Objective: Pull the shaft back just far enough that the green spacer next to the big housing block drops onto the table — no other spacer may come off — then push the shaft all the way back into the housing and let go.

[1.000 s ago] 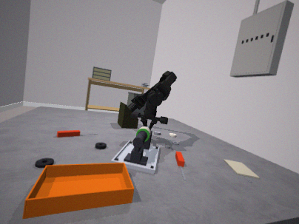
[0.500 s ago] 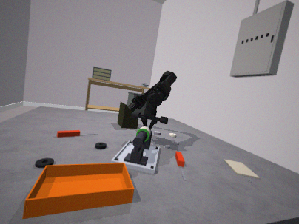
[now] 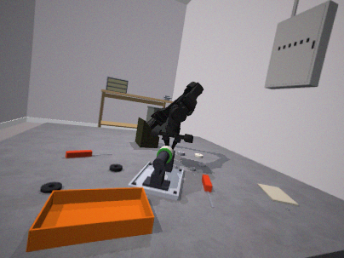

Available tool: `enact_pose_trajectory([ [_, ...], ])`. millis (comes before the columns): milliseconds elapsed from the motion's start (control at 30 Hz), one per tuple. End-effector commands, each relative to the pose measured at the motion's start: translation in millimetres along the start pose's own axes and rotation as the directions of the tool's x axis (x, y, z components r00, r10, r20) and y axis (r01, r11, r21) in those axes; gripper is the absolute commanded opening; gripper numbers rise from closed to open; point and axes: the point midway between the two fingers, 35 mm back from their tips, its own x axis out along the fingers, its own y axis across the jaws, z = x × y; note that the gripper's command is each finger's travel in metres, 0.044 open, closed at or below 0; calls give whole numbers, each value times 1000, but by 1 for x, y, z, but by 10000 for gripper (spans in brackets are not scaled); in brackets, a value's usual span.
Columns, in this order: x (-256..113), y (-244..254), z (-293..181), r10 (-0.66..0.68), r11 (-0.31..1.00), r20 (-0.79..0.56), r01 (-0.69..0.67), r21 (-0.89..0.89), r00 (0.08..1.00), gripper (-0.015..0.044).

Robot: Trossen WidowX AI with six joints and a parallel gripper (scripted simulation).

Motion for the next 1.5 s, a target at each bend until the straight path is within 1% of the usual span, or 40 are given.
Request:
enact_pose_trajectory([
  [0,0,0,2,-2,1000,3,2,2,1000,0],
  [1467,0,0,7,-2,1000,3,2,3,1000,0],
])
